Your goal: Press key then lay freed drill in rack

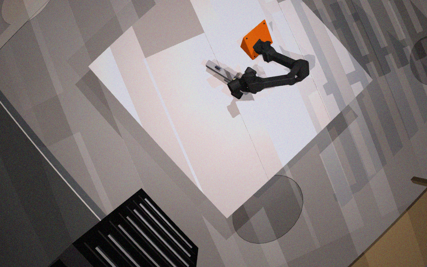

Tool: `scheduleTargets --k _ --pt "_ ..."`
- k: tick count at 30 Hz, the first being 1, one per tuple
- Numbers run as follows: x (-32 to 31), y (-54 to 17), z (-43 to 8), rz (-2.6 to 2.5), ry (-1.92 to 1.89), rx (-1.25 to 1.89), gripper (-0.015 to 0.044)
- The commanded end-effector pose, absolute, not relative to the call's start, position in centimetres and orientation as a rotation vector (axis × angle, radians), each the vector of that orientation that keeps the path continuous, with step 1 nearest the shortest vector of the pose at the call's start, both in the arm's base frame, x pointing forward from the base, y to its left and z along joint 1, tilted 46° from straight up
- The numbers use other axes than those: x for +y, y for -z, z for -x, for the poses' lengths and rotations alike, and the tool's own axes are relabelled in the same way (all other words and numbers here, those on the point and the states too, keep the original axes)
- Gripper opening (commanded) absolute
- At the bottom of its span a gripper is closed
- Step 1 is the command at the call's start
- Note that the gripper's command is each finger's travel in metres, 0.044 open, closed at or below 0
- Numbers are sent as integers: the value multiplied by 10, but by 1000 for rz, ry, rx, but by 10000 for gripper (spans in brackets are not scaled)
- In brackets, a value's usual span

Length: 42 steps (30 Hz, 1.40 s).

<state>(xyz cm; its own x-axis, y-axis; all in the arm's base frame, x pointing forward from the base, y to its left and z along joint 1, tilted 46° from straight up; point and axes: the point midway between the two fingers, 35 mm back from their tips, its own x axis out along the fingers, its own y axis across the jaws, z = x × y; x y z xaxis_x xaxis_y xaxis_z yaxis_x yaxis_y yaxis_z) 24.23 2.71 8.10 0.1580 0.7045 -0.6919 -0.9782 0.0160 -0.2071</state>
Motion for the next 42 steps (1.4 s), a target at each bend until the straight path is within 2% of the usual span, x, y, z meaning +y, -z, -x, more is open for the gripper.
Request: scheduleTargets --k 1,42 --pt "31 -87 -241 751 -1378 456 0" --pt "62 -125 -234 750 -1378 455 0"
